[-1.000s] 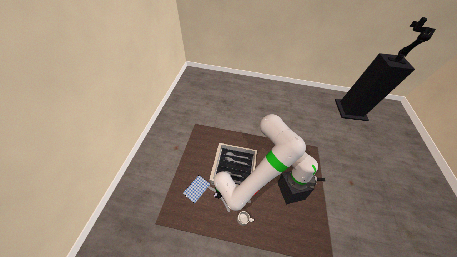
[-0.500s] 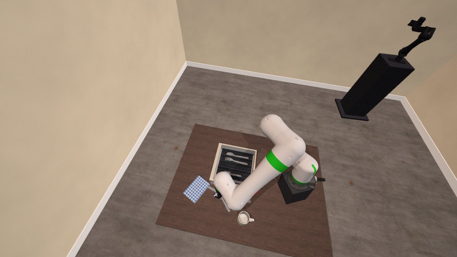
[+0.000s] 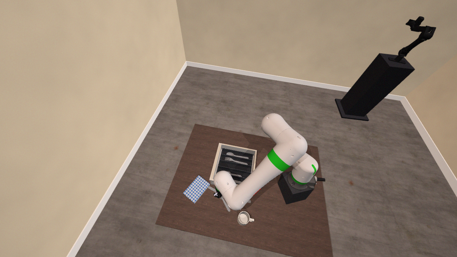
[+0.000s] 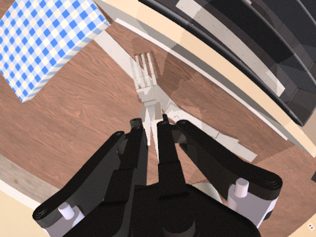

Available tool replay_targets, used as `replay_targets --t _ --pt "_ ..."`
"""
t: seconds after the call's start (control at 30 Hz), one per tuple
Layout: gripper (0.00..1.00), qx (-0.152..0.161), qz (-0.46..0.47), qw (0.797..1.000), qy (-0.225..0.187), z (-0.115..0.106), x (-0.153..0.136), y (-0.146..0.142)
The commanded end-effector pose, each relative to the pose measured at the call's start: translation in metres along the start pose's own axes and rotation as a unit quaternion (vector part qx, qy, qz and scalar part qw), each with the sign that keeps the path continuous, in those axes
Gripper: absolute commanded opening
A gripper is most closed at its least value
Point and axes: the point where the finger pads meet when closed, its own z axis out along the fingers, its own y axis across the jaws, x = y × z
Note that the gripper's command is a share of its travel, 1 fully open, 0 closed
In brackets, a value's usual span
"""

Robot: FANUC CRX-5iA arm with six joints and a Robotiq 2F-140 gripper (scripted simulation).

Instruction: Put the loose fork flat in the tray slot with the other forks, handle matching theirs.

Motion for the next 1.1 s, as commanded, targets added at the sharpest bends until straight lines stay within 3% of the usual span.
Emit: replay_targets --t 0.0,0.17,0.67,0.73,1.07 --pt "0.01 0.0 0.0 1.0 0.0 -0.012 0.0 0.0" --pt "0.01 0.0 0.0 1.0 0.0 -0.024 0.0 0.0" --pt "0.01 0.0 0.0 1.0 0.0 -0.106 0.0 0.0" --pt "0.01 0.0 0.0 1.0 0.0 -0.106 0.0 0.0" --pt "0.01 0.0 0.0 1.0 0.0 -0.148 0.0 0.0"
